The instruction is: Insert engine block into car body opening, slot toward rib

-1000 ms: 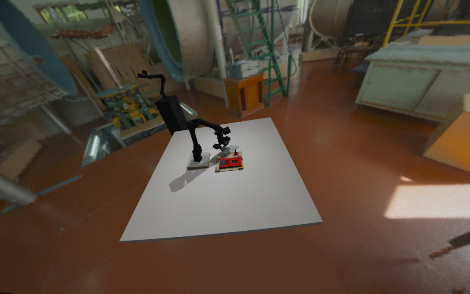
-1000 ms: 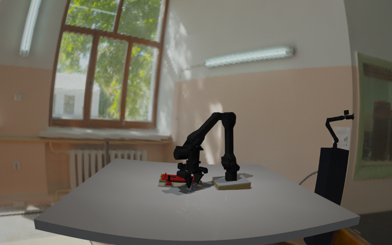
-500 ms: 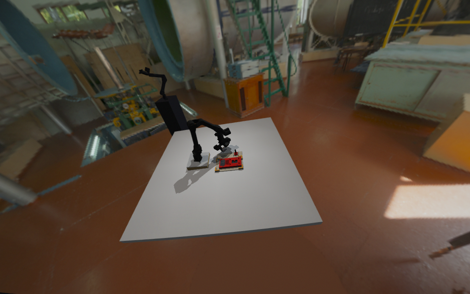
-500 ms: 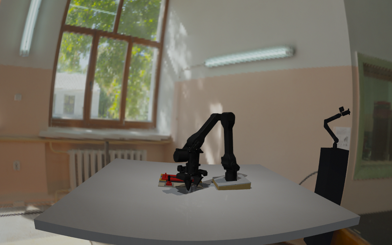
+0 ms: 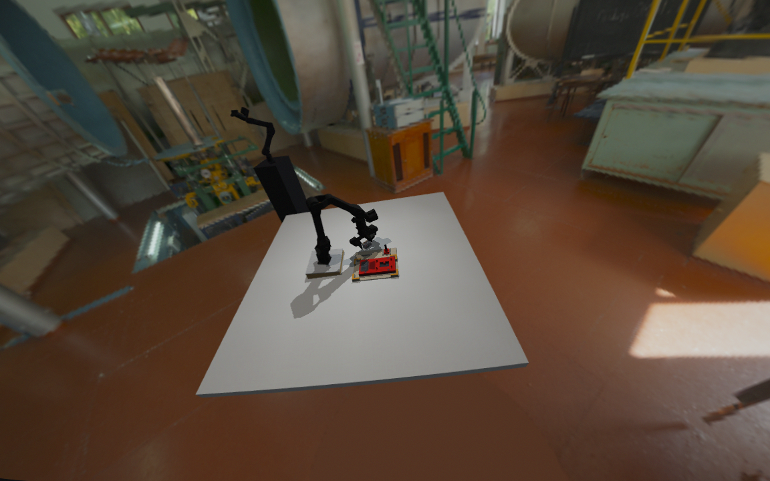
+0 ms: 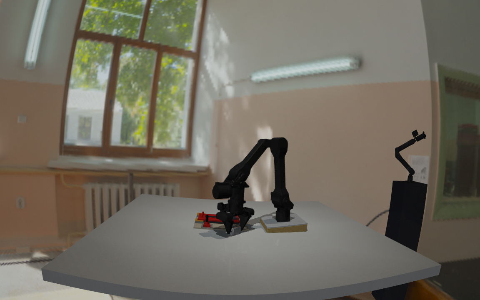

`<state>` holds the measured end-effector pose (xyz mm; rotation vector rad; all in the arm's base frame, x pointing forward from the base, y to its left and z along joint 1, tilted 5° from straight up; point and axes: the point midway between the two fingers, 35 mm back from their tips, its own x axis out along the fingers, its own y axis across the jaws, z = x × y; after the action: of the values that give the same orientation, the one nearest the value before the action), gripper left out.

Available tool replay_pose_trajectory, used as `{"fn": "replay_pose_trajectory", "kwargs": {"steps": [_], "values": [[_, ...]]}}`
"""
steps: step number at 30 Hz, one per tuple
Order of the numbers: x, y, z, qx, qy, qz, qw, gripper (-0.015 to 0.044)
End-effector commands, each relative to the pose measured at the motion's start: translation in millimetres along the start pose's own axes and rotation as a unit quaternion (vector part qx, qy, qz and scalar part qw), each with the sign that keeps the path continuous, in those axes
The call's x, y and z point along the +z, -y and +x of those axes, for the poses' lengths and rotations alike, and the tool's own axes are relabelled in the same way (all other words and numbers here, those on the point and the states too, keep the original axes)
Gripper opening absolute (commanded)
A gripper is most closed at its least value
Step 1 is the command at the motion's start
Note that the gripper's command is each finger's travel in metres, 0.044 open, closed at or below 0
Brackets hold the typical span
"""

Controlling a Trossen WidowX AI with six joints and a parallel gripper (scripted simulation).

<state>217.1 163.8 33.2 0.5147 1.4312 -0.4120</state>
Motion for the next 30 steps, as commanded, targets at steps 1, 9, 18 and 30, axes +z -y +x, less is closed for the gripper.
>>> {"fn": "replay_pose_trajectory", "kwargs": {"steps": [1,9,18,30], "values": [[-0.1,0.2,0.1,0.000,0.000,0.000,1.000,0.0440],[0.2,-0.1,-18.0,-0.001,-0.002,-0.002,1.000,0.0440],[0.3,-0.3,-45.1,-0.001,-0.002,-0.002,1.000,0.0440],[0.8,-0.4,-41.7,-0.001,0.000,-0.002,1.000,0.0440]]}}
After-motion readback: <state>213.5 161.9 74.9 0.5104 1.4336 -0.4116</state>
